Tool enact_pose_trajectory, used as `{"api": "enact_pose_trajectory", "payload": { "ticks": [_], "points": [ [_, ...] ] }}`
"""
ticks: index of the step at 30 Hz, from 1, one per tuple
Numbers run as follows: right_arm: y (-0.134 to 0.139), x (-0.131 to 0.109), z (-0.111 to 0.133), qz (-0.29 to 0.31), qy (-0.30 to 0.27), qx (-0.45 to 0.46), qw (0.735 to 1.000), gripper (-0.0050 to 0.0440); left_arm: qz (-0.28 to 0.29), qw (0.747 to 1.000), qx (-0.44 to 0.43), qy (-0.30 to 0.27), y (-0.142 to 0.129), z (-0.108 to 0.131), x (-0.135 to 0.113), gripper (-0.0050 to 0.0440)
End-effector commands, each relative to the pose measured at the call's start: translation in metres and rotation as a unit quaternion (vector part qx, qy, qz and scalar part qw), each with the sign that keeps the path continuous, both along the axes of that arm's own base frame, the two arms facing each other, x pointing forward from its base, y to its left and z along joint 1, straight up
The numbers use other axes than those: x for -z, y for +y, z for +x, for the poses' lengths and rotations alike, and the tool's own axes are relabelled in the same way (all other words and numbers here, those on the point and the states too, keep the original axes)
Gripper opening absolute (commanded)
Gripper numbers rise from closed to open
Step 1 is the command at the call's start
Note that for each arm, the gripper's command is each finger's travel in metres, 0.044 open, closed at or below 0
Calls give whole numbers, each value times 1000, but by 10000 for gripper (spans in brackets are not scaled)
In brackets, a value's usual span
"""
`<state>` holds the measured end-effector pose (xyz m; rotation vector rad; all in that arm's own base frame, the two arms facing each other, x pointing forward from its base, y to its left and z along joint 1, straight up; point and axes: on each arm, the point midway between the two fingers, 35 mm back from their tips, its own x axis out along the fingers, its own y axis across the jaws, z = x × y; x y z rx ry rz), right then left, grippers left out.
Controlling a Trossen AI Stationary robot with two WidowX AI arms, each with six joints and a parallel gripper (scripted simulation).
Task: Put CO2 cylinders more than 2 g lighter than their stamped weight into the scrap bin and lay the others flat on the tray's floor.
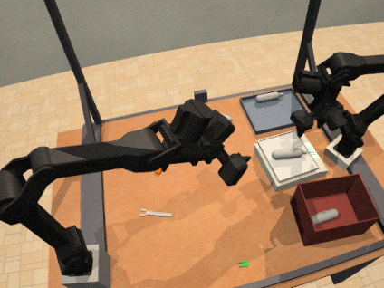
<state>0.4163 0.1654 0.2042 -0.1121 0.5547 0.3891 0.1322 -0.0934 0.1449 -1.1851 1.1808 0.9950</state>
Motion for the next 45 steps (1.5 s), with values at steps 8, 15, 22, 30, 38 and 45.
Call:
{"api": "enact_pose_trajectory", "payload": {
  "ticks": [8,15,22,30,38,45],
  "points": [
    [1,-11,1,5,-13,0,1000,440,11,970,240,-36,7,-17,0,440],
    [1,-11,1,5,-13,0,1000,440,29,923,379,-59,11,-27,3,440],
    [1,-11,1,5,-13,0,1000,440,46,868,487,-79,13,-32,4,440],
    [1,-11,1,5,-13,0,1000,440,71,774,620,-105,17,-42,9,440],
    [1,-11,1,5,-13,0,1000,440,96,677,719,-122,21,-49,14,440],
    [1,-11,1,5,-13,0,1000,440,119,575,798,-137,25,-56,21,440]
  ]
}}
